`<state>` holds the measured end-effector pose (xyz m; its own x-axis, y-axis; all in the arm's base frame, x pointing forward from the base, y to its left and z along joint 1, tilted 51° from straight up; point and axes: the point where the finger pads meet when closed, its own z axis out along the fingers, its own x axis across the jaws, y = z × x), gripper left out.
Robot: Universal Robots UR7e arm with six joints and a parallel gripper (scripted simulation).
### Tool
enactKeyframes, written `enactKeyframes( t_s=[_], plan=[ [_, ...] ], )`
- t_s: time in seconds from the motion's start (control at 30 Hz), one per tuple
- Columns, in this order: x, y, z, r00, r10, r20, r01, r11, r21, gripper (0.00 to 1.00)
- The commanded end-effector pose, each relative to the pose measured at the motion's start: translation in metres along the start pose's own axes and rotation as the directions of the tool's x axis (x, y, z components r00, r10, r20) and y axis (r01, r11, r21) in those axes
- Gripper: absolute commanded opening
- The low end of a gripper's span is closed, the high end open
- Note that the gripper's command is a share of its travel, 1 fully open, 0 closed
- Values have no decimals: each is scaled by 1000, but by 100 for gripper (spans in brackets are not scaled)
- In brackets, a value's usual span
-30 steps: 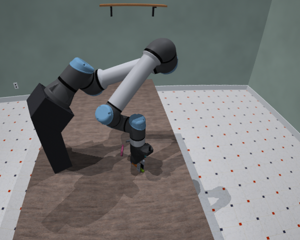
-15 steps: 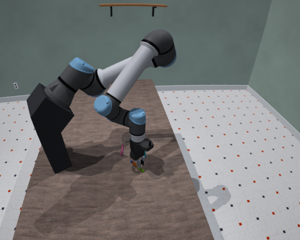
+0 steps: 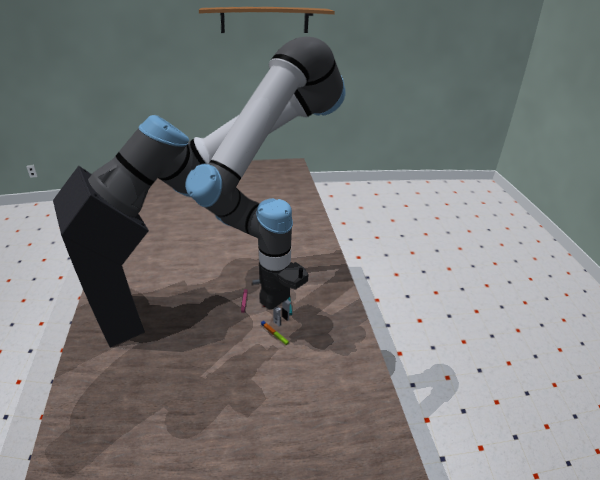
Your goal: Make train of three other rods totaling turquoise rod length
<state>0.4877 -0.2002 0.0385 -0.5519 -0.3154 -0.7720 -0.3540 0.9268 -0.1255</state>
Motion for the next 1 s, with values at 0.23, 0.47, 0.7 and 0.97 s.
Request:
enactKeyframes(
  t_s=[0.23,0.47,0.7,0.97],
  plan=[
    [0,0,-12,1000,-1,-1,1,1000,-3,54],
    [0,0,-12,1000,-1,-1,1,1000,-3,100],
    [0,0,-12,1000,-1,-1,1,1000,-3,100],
    [0,0,-12,1000,-1,-1,1,1000,-3,100]
  ],
)
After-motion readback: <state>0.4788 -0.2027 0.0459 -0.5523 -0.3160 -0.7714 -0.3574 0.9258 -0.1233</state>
